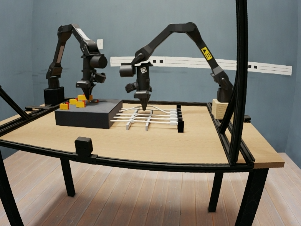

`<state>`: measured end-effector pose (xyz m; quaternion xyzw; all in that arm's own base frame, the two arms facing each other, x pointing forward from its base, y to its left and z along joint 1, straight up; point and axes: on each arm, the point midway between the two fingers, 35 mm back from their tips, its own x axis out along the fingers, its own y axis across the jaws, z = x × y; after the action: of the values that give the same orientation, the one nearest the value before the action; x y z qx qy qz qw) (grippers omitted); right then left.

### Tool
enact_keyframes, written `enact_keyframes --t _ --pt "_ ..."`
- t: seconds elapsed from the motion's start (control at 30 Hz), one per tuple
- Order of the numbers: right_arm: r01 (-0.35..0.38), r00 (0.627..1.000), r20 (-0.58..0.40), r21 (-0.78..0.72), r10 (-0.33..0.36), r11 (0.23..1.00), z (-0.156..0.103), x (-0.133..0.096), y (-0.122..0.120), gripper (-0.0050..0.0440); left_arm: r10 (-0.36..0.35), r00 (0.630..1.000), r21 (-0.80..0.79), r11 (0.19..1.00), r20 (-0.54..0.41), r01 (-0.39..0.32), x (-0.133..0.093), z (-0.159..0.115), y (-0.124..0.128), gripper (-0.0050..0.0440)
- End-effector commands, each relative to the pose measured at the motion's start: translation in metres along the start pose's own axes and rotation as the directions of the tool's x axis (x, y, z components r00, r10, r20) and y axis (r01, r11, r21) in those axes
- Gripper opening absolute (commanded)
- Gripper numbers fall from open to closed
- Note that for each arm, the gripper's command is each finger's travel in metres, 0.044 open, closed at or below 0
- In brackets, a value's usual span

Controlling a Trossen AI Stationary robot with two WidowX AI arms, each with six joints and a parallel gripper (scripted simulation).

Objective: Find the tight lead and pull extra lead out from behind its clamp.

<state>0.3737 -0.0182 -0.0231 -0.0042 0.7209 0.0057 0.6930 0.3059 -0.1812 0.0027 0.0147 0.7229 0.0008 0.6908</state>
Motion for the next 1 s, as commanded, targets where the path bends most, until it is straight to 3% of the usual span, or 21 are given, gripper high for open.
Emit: enact_keyframes --t 0.0,0.1,0.13,0.97 --pt "0.003 0.999 0.05 0.0 -0.003 1.0 0.008 -0.02 -0.001 -0.005 -0.016 0.999 0.001 1.0 0.029 0.016 -0.019 0.003 -0.002 -0.005" --pt "0.003 0.999 0.05 0.0 -0.003 1.0 0.008 -0.02 -0.001 -0.005 -0.016 0.999 0.001 1.0 0.029 0.016 -0.019 0.003 -0.002 -0.005" --pt "0.002 1.0 0.026 0.0 -0.002 1.0 0.004 -0.033 0.0 -0.005 -0.015 1.0 0.0 1.0 0.027 0.015 -0.02 0.003 -0.002 -0.005" --pt "-0.001 1.0 -0.009 0.0 0.001 1.0 -0.003 -0.044 0.0 -0.005 -0.015 1.0 0.0 1.0 0.024 0.015 -0.021 0.003 -0.002 -0.005"
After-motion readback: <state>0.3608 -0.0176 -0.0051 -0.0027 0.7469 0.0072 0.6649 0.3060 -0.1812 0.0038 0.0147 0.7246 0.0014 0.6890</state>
